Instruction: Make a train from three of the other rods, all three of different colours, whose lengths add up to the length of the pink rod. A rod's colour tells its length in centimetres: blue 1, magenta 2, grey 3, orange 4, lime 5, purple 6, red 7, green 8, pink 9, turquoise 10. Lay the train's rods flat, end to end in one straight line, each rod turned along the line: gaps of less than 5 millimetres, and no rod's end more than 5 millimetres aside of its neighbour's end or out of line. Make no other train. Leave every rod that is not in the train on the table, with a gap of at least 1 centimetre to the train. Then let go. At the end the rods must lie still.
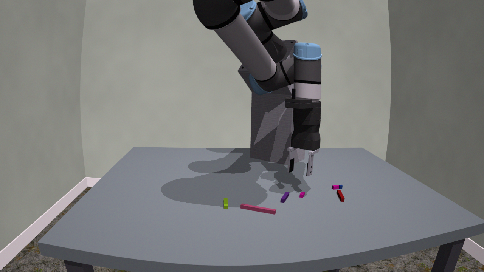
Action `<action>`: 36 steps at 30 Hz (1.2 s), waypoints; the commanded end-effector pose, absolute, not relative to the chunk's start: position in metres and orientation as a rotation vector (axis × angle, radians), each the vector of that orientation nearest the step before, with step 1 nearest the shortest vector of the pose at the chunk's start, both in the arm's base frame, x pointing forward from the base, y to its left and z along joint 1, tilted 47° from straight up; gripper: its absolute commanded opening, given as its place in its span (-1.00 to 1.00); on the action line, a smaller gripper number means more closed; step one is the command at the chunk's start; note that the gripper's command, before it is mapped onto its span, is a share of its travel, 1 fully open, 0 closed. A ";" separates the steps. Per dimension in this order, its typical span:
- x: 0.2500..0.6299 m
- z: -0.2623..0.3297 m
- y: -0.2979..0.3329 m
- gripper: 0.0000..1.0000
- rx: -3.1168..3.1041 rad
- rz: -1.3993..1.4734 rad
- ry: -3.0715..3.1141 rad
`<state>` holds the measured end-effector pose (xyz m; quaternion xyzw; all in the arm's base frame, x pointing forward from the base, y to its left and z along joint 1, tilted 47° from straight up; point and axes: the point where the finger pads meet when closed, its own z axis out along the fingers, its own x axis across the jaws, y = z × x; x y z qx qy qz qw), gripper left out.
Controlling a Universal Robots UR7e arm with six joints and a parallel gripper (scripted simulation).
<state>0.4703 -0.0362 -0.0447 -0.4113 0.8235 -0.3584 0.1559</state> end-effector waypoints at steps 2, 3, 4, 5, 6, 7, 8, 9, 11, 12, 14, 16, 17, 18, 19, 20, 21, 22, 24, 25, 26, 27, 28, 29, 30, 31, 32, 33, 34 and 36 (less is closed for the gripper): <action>0.472 -0.032 -0.050 1.00 -1.367 -1.079 2.288; 0.472 -0.031 -0.052 1.00 -1.390 -1.087 2.279; 0.472 -0.029 -0.054 1.00 -1.410 -1.093 2.270; 0.471 -0.028 -0.056 1.00 -1.429 -1.099 2.262; 0.471 -0.027 -0.057 1.00 -1.446 -1.104 2.255; 0.471 -0.026 -0.059 1.00 -1.461 -1.109 2.249; 0.471 -0.025 -0.060 1.00 -1.475 -1.113 2.243; 0.471 -0.024 -0.061 1.00 -1.486 -1.117 2.238; 0.471 -0.023 -0.062 1.00 -1.504 -1.123 2.230; 0.471 -0.023 -0.062 1.00 -1.504 -1.123 2.230; 0.471 -0.022 -0.063 1.00 -1.511 -1.125 2.227; 0.471 -0.022 -0.064 1.00 -1.520 -1.128 2.223; 0.471 -0.022 -0.064 1.00 -1.522 -1.129 2.221; 0.472 -0.021 -0.064 1.00 -1.523 -1.130 2.220; 0.472 -0.021 -0.064 1.00 -1.524 -1.131 2.220; 0.472 -0.021 -0.065 1.00 -1.525 -1.131 2.219; 0.472 -0.022 -0.065 1.00 -1.525 -1.131 2.219; 0.472 -0.022 -0.064 1.00 -1.526 -1.130 2.219; 0.472 -0.022 -0.064 0.07 -1.527 -1.130 2.219; 0.472 -0.022 -0.064 0.07 -1.527 -1.130 2.218; 0.472 -0.022 -0.064 0.07 -1.527 -1.130 2.218; 0.472 -0.022 -0.064 0.07 -1.527 -1.130 2.219; 0.472 -0.022 -0.064 0.07 -1.527 -1.130 2.219; 0.472 -0.022 -0.064 0.07 -1.527 -1.130 2.219; 0.472 -0.022 -0.064 0.07 -1.527 -1.130 2.219; 0.472 -0.022 -0.064 0.07 -1.526 -1.130 2.219; 0.472 -0.022 -0.064 0.07 -1.526 -1.130 2.219; 0.472 -0.022 -0.064 0.07 -1.526 -1.130 2.219; 0.472 -0.022 -0.064 0.07 -1.526 -1.130 2.219; 0.472 -0.022 -0.064 0.07 -1.526 -1.130 2.219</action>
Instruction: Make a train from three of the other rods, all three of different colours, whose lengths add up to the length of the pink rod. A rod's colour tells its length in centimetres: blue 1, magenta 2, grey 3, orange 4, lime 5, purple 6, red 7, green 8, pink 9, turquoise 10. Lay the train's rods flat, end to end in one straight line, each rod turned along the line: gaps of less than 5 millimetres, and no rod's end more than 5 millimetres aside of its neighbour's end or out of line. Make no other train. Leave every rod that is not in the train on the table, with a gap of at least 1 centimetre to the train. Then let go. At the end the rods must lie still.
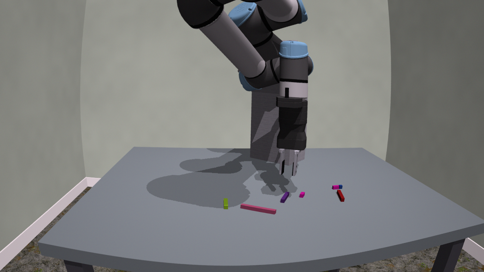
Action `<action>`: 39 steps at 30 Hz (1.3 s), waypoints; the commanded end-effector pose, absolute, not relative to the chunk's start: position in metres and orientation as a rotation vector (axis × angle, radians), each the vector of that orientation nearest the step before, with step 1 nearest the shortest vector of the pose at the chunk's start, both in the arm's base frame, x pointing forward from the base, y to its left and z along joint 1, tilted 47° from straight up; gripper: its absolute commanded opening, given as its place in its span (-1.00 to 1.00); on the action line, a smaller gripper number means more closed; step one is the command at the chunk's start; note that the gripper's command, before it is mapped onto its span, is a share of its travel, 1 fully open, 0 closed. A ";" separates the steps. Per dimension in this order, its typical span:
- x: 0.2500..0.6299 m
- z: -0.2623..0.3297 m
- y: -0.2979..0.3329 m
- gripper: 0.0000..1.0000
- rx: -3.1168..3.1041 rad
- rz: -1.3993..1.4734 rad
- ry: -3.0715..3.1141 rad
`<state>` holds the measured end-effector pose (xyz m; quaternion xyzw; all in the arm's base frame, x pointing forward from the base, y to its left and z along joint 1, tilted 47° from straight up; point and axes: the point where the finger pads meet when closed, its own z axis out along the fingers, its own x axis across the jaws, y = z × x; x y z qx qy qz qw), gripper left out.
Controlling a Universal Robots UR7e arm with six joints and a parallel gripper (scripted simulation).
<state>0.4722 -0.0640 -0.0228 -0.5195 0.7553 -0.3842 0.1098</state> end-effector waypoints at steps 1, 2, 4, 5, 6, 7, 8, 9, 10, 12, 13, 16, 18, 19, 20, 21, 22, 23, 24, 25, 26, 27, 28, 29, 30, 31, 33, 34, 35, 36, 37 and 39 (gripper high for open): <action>0.472 -0.022 -0.064 0.07 -1.526 -1.130 2.219; 0.472 -0.022 -0.064 0.07 -1.526 -1.130 2.219; 0.472 -0.022 -0.064 0.07 -1.526 -1.130 2.219; 0.472 -0.022 -0.064 0.07 -1.526 -1.130 2.219; 0.472 -0.022 -0.064 0.07 -1.526 -1.130 2.219; 0.472 -0.022 -0.064 0.07 -1.526 -1.130 2.219; 0.472 -0.022 -0.064 0.07 -1.526 -1.130 2.219; 0.472 -0.022 -0.064 0.07 -1.526 -1.130 2.219; 0.472 -0.022 -0.064 0.07 -1.526 -1.130 2.219; 0.472 -0.022 -0.064 0.07 -1.526 -1.130 2.219; 0.472 -0.022 -0.064 0.07 -1.526 -1.130 2.219; 0.472 -0.022 -0.064 0.07 -1.526 -1.130 2.219; 0.472 -0.022 -0.064 0.07 -1.526 -1.130 2.219; 0.472 -0.022 -0.064 0.07 -1.526 -1.130 2.219; 0.472 -0.022 -0.064 0.07 -1.526 -1.130 2.219; 0.472 -0.022 -0.064 0.07 -1.526 -1.130 2.219; 0.472 -0.022 -0.064 0.07 -1.526 -1.130 2.219; 0.472 -0.022 -0.064 0.07 -1.526 -1.130 2.219; 0.472 -0.022 -0.064 0.07 -1.526 -1.130 2.219; 0.472 -0.022 -0.064 0.07 -1.526 -1.130 2.219; 0.473 -0.022 -0.064 0.07 -1.526 -1.130 2.219; 0.473 -0.022 -0.064 0.07 -1.526 -1.130 2.219; 0.473 -0.022 -0.064 0.07 -1.526 -1.130 2.219; 0.473 -0.023 -0.065 0.07 -1.525 -1.130 2.219; 0.473 -0.023 -0.065 0.07 -1.525 -1.130 2.220; 0.474 -0.023 -0.066 0.07 -1.525 -1.130 2.220; 0.475 -0.024 -0.066 0.07 -1.525 -1.129 2.220; 0.475 -0.025 -0.067 0.07 -1.526 -1.129 2.220; 0.476 -0.026 -0.067 0.07 -1.526 -1.128 2.221; 0.476 -0.026 -0.067 0.07 -1.526 -1.128 2.221; 0.477 -0.027 -0.068 0.07 -1.526 -1.128 2.221; 0.478 -0.028 -0.069 0.07 -1.526 -1.128 2.220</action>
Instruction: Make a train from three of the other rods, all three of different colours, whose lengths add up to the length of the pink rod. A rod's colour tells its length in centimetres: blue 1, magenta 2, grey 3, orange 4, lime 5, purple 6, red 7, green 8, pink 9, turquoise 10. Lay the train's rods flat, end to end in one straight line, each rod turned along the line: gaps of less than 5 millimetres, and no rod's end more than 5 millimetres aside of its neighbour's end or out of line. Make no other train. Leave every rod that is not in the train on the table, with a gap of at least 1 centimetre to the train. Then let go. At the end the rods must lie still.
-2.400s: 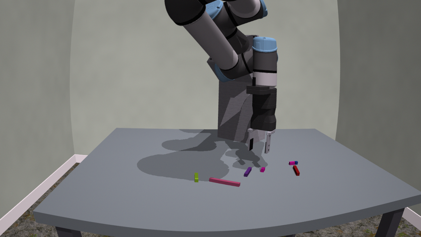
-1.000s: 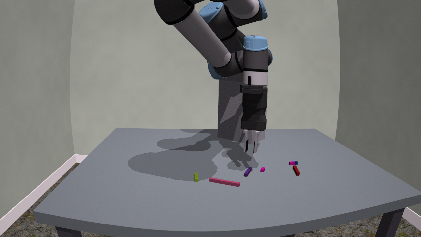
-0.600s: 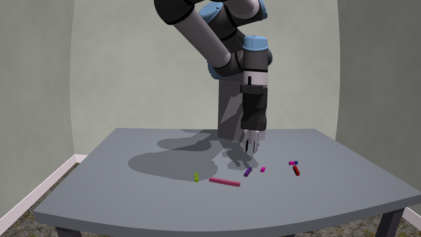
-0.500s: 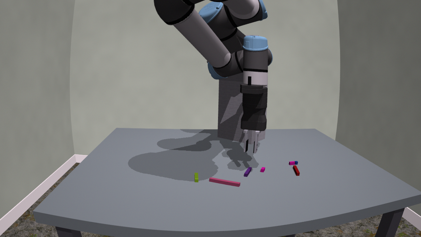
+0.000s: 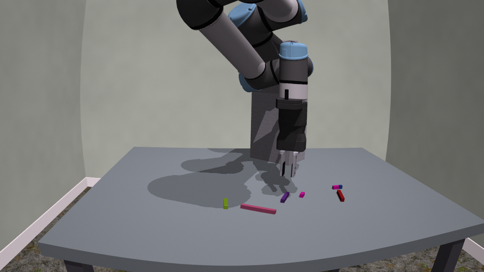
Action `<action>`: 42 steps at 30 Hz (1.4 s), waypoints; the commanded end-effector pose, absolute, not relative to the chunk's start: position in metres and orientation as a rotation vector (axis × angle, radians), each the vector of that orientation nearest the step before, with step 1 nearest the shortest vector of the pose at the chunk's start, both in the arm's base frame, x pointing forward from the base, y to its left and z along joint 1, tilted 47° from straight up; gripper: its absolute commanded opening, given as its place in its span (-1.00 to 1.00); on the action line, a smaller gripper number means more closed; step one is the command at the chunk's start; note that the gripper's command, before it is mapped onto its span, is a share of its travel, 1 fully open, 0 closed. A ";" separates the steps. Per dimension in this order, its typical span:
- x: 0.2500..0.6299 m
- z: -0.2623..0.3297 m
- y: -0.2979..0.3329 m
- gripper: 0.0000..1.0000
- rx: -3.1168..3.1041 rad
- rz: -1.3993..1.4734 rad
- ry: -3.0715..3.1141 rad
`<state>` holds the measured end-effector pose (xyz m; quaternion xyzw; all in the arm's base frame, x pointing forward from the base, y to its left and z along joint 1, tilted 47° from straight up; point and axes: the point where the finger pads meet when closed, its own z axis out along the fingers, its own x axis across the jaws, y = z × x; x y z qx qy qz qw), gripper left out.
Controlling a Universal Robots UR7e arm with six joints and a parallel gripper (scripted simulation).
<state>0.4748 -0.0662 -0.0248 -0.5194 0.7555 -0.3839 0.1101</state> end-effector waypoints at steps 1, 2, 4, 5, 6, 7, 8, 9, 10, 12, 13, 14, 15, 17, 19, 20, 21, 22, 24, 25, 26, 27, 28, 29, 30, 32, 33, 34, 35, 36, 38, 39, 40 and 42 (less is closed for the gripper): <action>0.478 -0.028 -0.069 0.07 -1.525 -1.128 2.220; 0.479 -0.029 -0.070 0.07 -1.525 -1.128 2.220; 0.480 -0.031 -0.071 0.07 -1.525 -1.128 2.220; 0.480 -0.031 -0.071 0.07 -1.525 -1.128 2.220; 0.480 -0.031 -0.071 0.07 -1.525 -1.128 2.220; 0.481 -0.032 -0.072 0.07 -1.525 -1.128 2.220; 0.482 -0.032 -0.073 0.07 -1.525 -1.129 2.220; 0.483 -0.033 -0.073 0.07 -1.525 -1.129 2.220; 0.484 -0.034 -0.074 0.07 -1.525 -1.129 2.220; 0.485 -0.036 -0.076 0.07 -1.525 -1.129 2.220; 0.486 -0.037 -0.076 0.07 -1.525 -1.129 2.220; 0.487 -0.039 -0.077 0.07 -1.525 -1.129 2.220; 0.488 -0.040 -0.078 0.07 -1.525 -1.129 2.220; 0.490 -0.042 -0.080 0.07 -1.525 -1.129 2.220; 0.492 -0.044 -0.081 0.07 -1.525 -1.129 2.220; 0.493 -0.045 -0.082 0.07 -1.525 -1.129 2.220; 0.494 -0.046 -0.083 0.07 -1.525 -1.129 2.220; 0.494 -0.046 -0.083 0.07 -1.525 -1.129 2.220; 0.494 -0.047 -0.084 0.07 -1.525 -1.128 2.220; 0.495 -0.048 -0.084 0.07 -1.525 -1.128 2.220; 0.496 -0.049 -0.085 0.07 -1.525 -1.128 2.220; 0.497 -0.050 -0.086 0.07 -1.525 -1.128 2.220; 0.498 -0.051 -0.086 0.07 -1.526 -1.128 2.220; 0.498 -0.052 -0.087 0.07 -1.526 -1.128 2.220; 0.499 -0.053 -0.088 0.07 -1.526 -1.128 2.220; 0.500 -0.054 -0.089 0.07 -1.526 -1.128 2.220; 0.501 -0.055 -0.089 0.07 -1.526 -1.128 2.220; 0.501 -0.055 -0.089 0.07 -1.526 -1.128 2.220; 0.502 -0.056 -0.090 0.07 -1.526 -1.128 2.220; 0.502 -0.056 -0.090 0.07 -1.526 -1.128 2.220; 0.502 -0.057 -0.091 0.07 -1.526 -1.128 2.221; 0.502 -0.057 -0.091 0.07 -1.526 -1.128 2.221; 0.502 -0.057 -0.091 0.07 -1.526 -1.128 2.221; 0.503 -0.057 -0.091 0.07 -1.527 -1.128 2.220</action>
